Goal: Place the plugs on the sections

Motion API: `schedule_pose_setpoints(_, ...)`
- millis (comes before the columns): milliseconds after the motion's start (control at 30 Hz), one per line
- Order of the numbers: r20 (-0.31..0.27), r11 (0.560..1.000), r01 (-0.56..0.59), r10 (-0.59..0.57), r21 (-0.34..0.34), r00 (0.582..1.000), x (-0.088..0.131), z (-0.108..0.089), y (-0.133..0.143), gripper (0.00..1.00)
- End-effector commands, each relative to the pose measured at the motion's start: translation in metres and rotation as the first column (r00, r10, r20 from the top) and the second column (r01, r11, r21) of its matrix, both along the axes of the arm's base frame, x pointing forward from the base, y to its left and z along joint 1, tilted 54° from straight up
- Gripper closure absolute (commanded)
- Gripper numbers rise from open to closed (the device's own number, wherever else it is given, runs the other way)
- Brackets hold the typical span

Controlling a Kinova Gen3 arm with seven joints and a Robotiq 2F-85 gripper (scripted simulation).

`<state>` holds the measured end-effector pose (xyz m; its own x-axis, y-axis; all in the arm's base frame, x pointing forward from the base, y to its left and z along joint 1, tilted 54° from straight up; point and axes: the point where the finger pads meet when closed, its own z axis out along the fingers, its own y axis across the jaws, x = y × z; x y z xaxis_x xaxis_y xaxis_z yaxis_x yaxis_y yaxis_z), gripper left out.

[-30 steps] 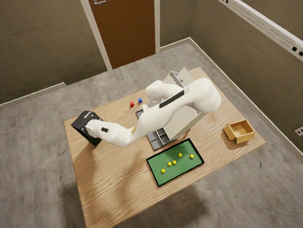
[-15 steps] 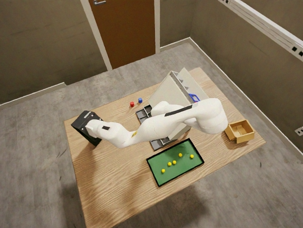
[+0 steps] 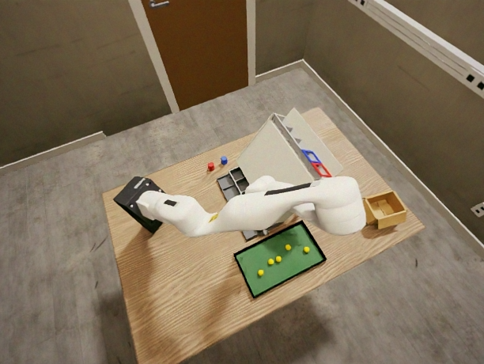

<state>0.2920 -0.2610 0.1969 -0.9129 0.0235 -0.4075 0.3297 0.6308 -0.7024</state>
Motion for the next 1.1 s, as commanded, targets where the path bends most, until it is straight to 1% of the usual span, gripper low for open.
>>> schedule_pose_setpoints(0,0.014,0.999,-0.045,0.045,0.000,0.999,-0.036,0.025,-0.053,0.50)
schedule_pose_setpoints(100,0.014,0.999,-0.045,0.045,0.000,0.999,-0.055,0.037,-0.080,0.50)
schedule_pose_setpoints(333,0.014,0.999,-0.045,0.045,0.000,0.999,-0.055,0.037,-0.080,0.50)
schedule_pose_setpoints(367,0.028,0.998,-0.055,0.054,0.011,0.998,-0.081,0.053,-0.115,0.50)
schedule_pose_setpoints(900,0.028,0.998,-0.055,0.054,0.011,0.998,-0.081,0.053,-0.115,0.50)
schedule_pose_setpoints(933,0.028,0.998,-0.055,0.055,0.010,0.998,-0.060,0.013,-0.168,0.50)
schedule_pose_setpoints(1067,0.028,0.998,-0.055,0.055,0.010,0.998,-0.058,0.007,-0.175,0.50)
